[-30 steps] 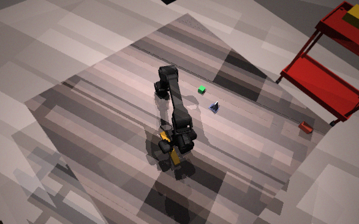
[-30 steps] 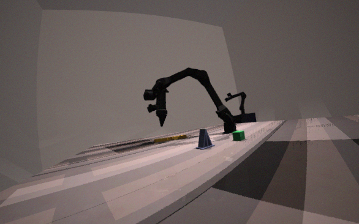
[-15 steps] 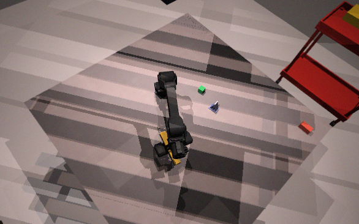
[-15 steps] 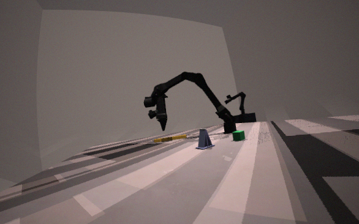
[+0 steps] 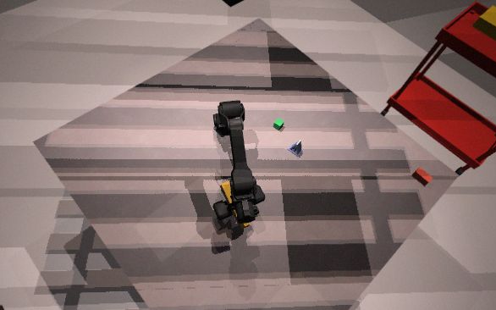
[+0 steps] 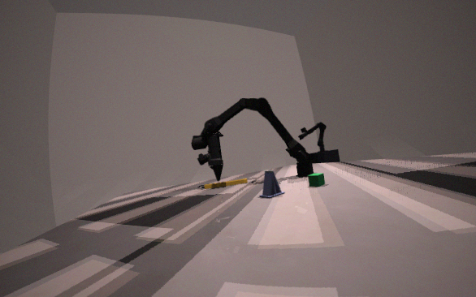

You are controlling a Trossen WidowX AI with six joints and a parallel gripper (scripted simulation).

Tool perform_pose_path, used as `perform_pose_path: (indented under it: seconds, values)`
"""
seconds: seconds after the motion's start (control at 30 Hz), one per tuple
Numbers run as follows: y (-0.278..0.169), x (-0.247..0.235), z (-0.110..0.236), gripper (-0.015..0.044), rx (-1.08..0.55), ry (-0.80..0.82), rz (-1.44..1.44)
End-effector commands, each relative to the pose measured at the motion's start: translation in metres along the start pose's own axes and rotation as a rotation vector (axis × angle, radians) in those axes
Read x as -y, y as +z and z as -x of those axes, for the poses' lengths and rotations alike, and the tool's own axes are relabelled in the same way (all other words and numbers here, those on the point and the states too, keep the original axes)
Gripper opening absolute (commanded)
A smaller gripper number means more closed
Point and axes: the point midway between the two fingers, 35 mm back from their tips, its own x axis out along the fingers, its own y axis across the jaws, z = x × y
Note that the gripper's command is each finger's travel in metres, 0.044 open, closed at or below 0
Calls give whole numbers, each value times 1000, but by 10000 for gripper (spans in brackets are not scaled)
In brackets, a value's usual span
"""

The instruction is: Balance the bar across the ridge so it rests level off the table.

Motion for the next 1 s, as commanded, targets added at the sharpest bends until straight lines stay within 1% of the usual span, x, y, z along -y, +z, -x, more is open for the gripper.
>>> perform_pose_path:
  seconds: [0.0,0.3,0.77,0.97]
  values:
    - [-2,-1,-8,315,-9,7,-4]
    - [-3,-1,-22,315,-9,7,-4]
    - [-3,-1,-22,315,-9,7,-4]
    - [-2,-1,-21,157,-9,2,0]
